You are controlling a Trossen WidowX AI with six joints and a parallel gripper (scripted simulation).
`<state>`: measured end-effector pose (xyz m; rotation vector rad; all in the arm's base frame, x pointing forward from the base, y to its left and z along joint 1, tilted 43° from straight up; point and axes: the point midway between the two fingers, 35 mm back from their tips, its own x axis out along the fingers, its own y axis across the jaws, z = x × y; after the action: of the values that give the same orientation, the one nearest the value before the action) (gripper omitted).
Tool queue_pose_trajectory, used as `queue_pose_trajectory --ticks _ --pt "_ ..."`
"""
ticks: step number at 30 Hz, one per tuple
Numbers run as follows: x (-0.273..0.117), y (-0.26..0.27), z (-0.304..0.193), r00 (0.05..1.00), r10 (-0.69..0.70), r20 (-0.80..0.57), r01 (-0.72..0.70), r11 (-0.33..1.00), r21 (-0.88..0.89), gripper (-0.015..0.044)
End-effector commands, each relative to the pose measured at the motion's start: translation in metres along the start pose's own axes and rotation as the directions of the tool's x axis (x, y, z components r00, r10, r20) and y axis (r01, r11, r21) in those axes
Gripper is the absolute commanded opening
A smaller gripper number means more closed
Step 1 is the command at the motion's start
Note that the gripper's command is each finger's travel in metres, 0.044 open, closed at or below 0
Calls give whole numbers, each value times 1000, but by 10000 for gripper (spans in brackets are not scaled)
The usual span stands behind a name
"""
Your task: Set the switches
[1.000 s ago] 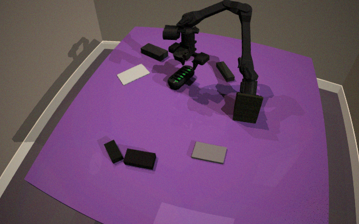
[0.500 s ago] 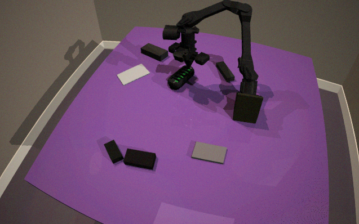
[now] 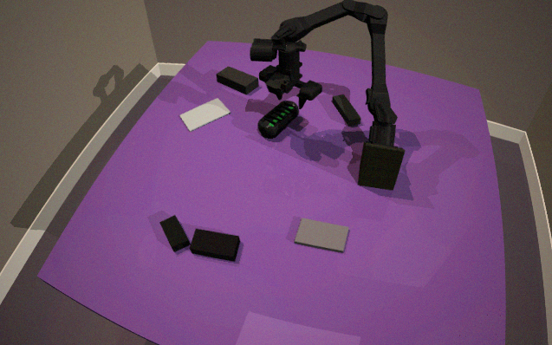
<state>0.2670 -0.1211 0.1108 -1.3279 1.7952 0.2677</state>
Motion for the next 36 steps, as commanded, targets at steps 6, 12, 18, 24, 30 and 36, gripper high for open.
queue_pose_trajectory --ticks 6,12,18,24,30,36 --pt "1 -9 -2 1000 18 -3 -18 1000 0 361" --pt "9 -43 -14 995 97 -10 -97 995 1 204" --pt "26 -73 -29 984 179 -13 -179 984 23 46" --pt "43 -97 -46 968 253 -7 -253 967 17 0" --pt "50 -105 -53 960 281 -2 -281 960 10 0" --pt "57 -106 -53 960 281 -2 -281 960 10 0"
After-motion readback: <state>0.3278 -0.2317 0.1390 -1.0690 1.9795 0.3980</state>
